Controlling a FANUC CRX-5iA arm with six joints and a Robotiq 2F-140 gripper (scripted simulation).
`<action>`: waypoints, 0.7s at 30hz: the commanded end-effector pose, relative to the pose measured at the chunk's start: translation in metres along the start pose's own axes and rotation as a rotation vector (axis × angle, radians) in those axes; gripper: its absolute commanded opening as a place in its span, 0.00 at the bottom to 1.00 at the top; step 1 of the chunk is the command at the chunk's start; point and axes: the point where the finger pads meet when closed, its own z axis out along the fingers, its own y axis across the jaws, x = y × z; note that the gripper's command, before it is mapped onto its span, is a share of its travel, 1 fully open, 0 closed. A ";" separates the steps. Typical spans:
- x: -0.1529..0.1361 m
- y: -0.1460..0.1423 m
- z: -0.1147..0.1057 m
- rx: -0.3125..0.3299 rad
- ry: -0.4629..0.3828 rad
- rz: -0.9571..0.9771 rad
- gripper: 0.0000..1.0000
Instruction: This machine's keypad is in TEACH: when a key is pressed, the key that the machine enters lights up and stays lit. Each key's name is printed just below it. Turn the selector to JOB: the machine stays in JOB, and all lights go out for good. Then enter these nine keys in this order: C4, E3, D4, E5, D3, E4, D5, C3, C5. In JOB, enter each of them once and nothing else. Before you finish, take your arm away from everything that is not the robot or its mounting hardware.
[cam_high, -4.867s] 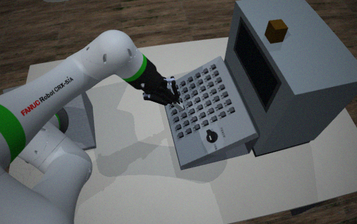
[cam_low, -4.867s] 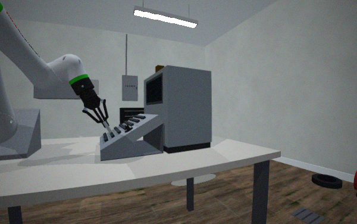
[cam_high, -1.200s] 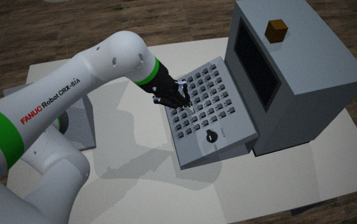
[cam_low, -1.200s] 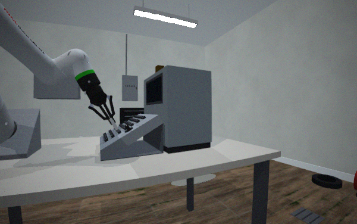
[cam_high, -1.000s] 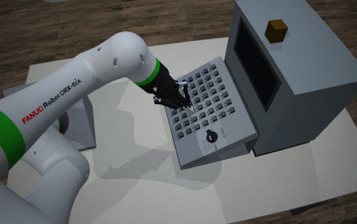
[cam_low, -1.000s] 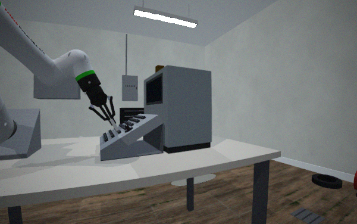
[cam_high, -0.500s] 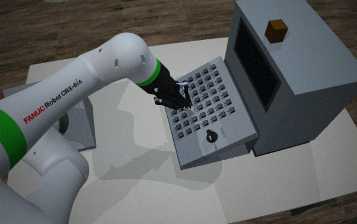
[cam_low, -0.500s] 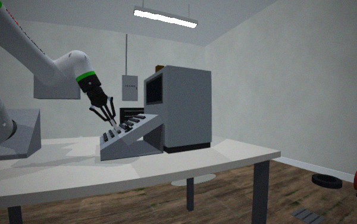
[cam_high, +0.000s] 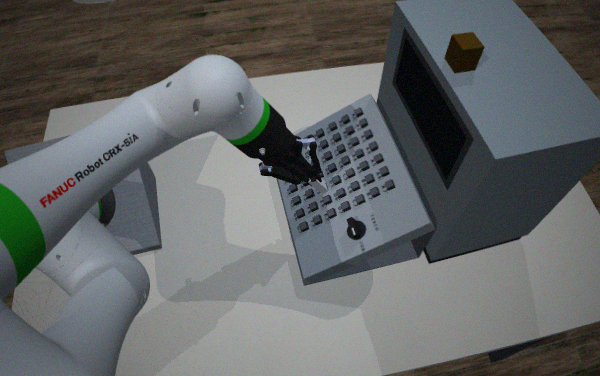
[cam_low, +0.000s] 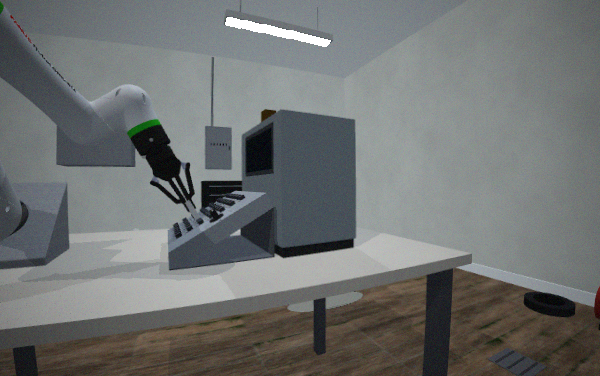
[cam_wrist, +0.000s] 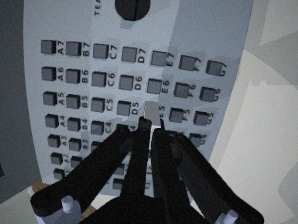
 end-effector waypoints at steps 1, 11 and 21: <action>0.000 0.000 0.000 0.000 0.000 0.000 0.00; 0.000 0.000 0.000 0.000 0.000 0.000 0.00; 0.000 0.000 -0.006 0.000 0.000 0.000 0.00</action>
